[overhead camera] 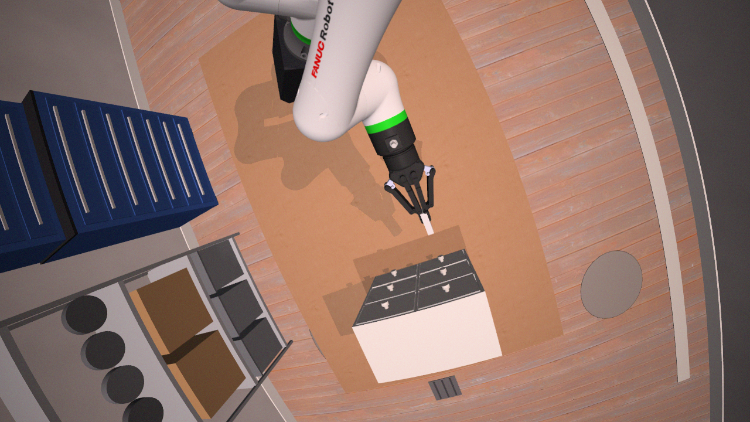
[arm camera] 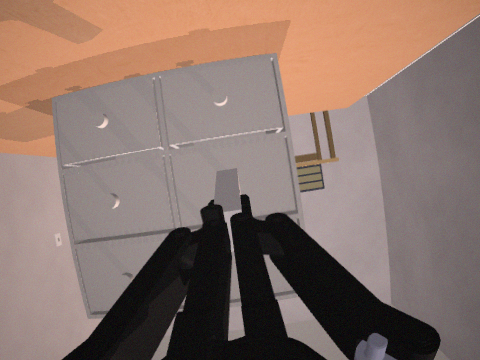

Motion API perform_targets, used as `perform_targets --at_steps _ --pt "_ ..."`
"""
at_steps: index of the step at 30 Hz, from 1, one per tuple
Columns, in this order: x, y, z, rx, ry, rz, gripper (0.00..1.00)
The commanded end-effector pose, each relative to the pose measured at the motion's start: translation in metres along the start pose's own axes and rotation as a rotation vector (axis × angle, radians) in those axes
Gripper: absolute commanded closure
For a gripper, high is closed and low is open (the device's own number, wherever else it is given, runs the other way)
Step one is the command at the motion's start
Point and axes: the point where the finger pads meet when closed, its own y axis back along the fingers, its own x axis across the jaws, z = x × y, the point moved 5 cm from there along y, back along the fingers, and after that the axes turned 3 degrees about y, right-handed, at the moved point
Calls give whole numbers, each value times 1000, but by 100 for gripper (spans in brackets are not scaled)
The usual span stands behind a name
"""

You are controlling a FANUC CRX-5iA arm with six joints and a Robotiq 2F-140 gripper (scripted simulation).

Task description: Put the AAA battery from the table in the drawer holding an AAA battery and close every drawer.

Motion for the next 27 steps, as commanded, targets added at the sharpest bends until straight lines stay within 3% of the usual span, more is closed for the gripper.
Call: perform_targets --at_steps 1,27 --pt "-1 5 3 48 -2 1 100" --pt "-3 39 35 392 -1 18 100"
